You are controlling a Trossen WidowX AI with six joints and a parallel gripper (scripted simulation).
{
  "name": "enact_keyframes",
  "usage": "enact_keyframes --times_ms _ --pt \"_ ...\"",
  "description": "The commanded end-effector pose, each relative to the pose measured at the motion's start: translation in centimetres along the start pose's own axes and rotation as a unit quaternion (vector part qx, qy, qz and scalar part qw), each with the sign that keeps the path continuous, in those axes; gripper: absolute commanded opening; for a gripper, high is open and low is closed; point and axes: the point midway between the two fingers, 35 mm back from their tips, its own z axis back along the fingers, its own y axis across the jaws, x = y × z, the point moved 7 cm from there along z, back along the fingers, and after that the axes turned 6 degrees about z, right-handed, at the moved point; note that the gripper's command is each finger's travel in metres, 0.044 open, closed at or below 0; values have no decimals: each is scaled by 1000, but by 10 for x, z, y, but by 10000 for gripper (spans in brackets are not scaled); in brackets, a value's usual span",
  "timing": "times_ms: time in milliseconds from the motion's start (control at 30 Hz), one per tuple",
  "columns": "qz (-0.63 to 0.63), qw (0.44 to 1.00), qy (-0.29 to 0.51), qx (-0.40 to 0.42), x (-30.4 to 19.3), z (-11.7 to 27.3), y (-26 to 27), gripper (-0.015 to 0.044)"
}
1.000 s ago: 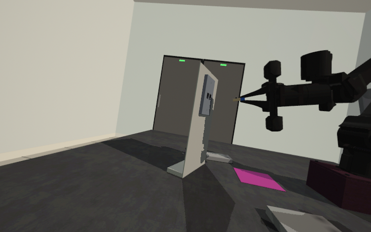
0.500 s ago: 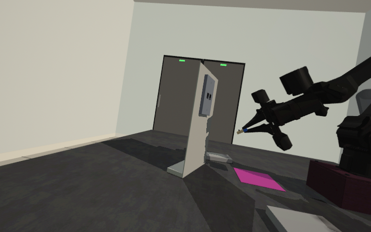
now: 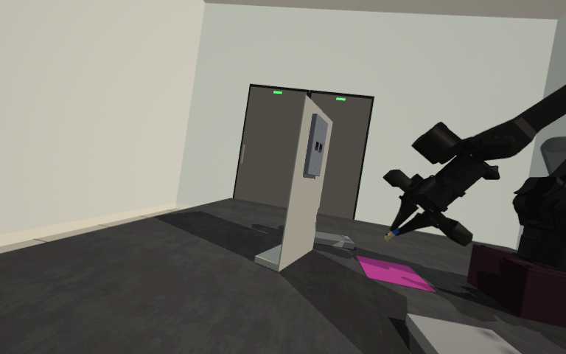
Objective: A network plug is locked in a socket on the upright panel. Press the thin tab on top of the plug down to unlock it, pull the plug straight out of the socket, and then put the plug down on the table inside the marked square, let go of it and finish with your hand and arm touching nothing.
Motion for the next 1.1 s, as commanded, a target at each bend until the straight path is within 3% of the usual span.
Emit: enact_keyframes --times_ms 0,1067 --pt "0 1000 6 -6 0 0 -2 0" --pt "0 1000 6 -6 -1 -26 -16 0"
